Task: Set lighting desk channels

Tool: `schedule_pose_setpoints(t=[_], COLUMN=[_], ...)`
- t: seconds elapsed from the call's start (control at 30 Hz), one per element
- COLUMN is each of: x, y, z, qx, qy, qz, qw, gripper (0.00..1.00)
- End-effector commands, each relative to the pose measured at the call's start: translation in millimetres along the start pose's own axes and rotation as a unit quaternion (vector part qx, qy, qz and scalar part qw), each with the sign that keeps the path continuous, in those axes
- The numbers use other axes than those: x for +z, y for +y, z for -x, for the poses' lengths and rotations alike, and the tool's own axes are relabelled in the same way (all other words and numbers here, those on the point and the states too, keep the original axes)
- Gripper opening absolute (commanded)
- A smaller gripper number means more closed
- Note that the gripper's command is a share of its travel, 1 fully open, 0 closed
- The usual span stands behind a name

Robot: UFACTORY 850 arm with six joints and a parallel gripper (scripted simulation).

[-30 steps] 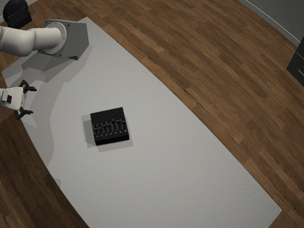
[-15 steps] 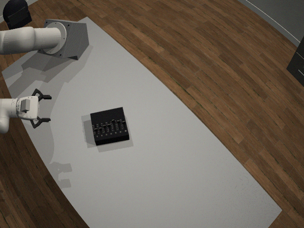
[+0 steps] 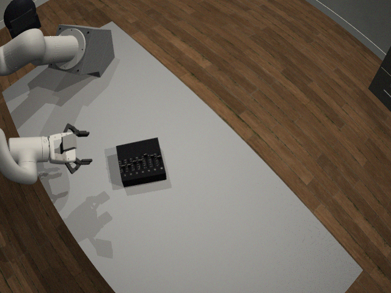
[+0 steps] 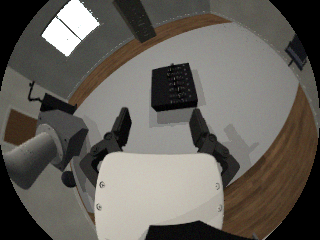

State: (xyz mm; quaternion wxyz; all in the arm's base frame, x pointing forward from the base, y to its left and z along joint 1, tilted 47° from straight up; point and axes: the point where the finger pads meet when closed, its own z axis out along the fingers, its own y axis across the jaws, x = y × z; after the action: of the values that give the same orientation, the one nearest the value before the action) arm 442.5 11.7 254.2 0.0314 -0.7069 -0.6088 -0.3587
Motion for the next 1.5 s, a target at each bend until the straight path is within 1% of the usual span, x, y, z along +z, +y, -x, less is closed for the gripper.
schedule_pose_setpoints(t=[0.0, 0.07, 0.1, 0.13, 0.17, 0.23, 0.27, 0.33, 0.37, 0.4, 0.43, 0.47, 0.5, 0.57, 0.6, 0.63, 0.67, 0.7, 0.73, 0.77, 0.8, 0.9, 1.0, 1.03, 1.07, 1.1, 1.2, 1.3, 1.4, 1.47], x=[43.3, 43.3, 56.7, 56.7, 69.4, 69.4, 81.1, 81.1, 91.9, 91.9, 101.7, 101.7, 110.5, 110.5, 118.3, 118.3, 125.1, 125.1, 131.0, 131.0, 136.0, 136.0, 146.5, 146.5, 148.7, 148.7, 152.8, 154.4, 154.9, 154.9], y=[8.9, 8.9, 10.4, 10.4, 11.5, 11.5, 12.4, 12.4, 13.0, 13.0, 13.4, 13.4, 13.5, 13.5, 13.3, 13.3, 12.9, 12.9, 12.2, 12.2, 11.3, 11.3, 7.4, 7.4, 5.8, 5.8, 0.9, -3.2, -5.8, -5.8], z=[9.8, 9.8, 11.8, 11.8, 13.1, 13.1, 13.4, 13.4, 12.8, 12.8, 11.3, 11.3, 8.9, 8.9, 5.7, 5.7, 1.8, 1.8, -2.8, -2.8, -8.0, -8.0, -25.5, -25.5, -31.5, -31.5, -48.1, -60.6, -67.8, -67.8], qx=[-0.027, -0.027, -0.040, -0.040, -0.054, -0.054, -0.069, -0.069, -0.084, -0.084, -0.099, -0.099, -0.115, -0.115, -0.130, -0.130, -0.146, -0.146, -0.160, -0.160, -0.175, -0.175, -0.213, -0.213, -0.224, -0.224, -0.251, -0.269, -0.279, -0.279], qy=[-0.083, -0.083, -0.114, -0.114, -0.146, -0.146, -0.176, -0.176, -0.207, -0.207, -0.236, -0.236, -0.265, -0.265, -0.292, -0.292, -0.318, -0.318, -0.342, -0.342, -0.365, -0.365, -0.424, -0.424, -0.440, -0.440, -0.479, -0.503, -0.516, -0.516], qz=[-0.020, -0.020, -0.026, -0.026, -0.032, -0.032, -0.037, -0.037, -0.040, -0.040, -0.043, -0.043, -0.044, -0.044, -0.044, -0.044, -0.044, -0.044, -0.042, -0.042, -0.040, -0.040, -0.030, -0.030, -0.026, -0.026, -0.014, -0.005, 0.001, 0.001], qw=[0.996, 0.996, 0.992, 0.992, 0.987, 0.987, 0.981, 0.981, 0.974, 0.974, 0.966, 0.966, 0.956, 0.956, 0.946, 0.946, 0.936, 0.936, 0.925, 0.925, 0.913, 0.913, 0.880, 0.880, 0.869, 0.869, 0.841, 0.821, 0.810, 0.810], gripper=[1.00, 1.00, 1.00, 1.00, 1.00, 1.00, 1.00, 1.00, 1.00, 1.00, 1.00, 1.00, 1.00, 1.00, 1.00, 1.00, 1.00, 1.00, 1.00, 1.00, 1.00, 1.00, 1.00, 1.00, 1.00, 1.00, 1.00, 1.00, 1.00, 1.00])
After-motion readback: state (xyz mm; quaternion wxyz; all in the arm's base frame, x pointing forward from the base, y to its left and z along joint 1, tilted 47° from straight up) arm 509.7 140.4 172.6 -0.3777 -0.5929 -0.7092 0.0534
